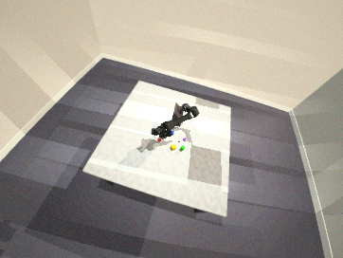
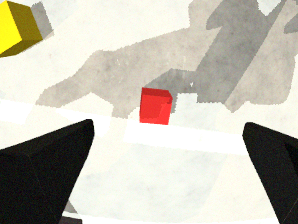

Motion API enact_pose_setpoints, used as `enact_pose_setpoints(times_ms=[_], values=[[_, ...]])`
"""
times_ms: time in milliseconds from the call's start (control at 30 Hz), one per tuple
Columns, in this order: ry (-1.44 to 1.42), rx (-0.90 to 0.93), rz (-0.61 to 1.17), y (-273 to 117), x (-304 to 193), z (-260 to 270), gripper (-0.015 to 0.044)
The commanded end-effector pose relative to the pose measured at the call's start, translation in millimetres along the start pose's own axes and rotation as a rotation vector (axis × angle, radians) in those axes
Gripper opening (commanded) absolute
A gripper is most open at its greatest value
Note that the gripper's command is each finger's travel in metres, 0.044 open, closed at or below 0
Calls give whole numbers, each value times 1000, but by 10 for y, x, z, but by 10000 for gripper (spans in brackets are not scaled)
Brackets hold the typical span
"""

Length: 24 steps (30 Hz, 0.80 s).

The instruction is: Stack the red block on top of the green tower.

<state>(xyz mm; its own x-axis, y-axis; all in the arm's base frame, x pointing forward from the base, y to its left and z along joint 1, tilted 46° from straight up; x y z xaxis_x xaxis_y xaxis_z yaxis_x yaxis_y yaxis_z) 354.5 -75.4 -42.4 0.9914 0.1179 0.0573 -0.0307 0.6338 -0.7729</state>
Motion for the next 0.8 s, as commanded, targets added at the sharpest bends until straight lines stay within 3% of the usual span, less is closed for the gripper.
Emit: enact_pose_setpoints(times_ms=[0, 267, 500, 767], values=[[116, 95, 40, 103, -98, -149, 440], [120, 99, 41, 123, -111, -137, 440], [120, 101, 41, 526, -122, -67, 440], [120, 101, 41, 554, -135, -69, 440]])
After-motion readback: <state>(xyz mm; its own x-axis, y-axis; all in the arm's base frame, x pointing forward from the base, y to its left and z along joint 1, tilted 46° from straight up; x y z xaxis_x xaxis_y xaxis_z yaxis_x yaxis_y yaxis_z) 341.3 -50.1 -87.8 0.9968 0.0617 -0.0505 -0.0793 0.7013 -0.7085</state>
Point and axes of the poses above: the point midway between the two fingers, 35 mm back from their tips, its own y axis out along the fingers, its own z axis across the jaws, x = y × z, the point moved 8 cm from there along -y, back along the fingers, and after that the axes turned 10 degrees about y, right-handed, at the moved point
